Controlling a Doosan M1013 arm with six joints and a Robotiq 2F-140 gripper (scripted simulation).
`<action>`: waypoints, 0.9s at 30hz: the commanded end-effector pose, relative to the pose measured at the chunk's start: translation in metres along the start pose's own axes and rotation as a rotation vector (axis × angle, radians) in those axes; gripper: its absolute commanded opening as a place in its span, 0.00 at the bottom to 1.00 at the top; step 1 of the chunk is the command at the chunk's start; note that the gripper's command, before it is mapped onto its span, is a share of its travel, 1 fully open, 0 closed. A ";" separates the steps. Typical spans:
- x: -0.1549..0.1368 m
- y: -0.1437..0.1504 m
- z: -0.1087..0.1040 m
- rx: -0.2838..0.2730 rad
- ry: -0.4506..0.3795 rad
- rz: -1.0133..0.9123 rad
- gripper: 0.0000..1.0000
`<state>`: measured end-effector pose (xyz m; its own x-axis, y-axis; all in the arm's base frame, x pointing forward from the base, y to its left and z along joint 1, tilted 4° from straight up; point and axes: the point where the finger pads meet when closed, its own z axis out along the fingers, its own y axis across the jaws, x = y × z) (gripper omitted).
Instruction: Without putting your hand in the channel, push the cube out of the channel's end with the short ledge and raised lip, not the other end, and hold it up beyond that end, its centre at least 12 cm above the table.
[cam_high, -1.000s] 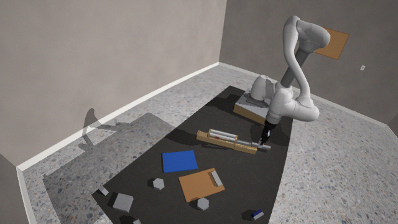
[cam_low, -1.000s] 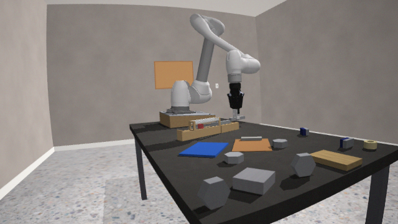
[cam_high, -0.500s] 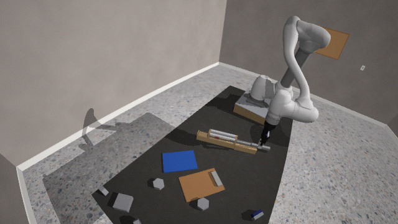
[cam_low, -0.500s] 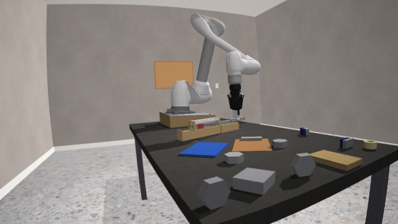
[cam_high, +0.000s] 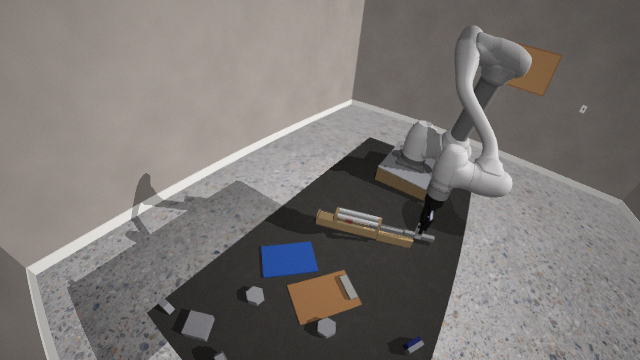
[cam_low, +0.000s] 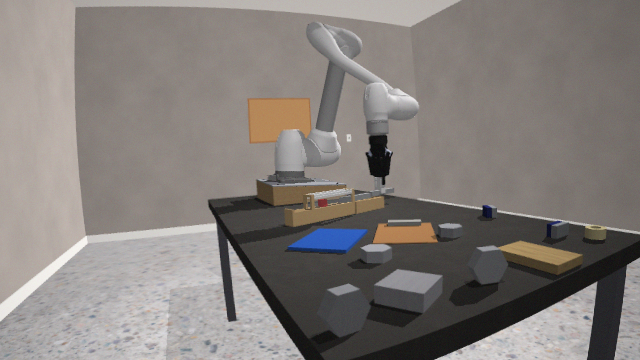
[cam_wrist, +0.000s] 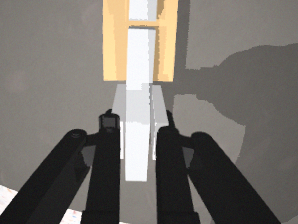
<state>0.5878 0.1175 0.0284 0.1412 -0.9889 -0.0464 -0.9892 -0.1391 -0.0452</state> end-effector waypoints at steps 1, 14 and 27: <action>-0.004 0.000 0.002 0.004 -0.003 -0.007 0.00; -0.004 0.000 0.002 0.004 -0.003 -0.007 0.00; 0.002 0.000 0.002 0.004 -0.003 -0.007 0.00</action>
<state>0.5876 0.1175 0.0283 0.1481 -0.9879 -0.0463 -0.9882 -0.1460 -0.0453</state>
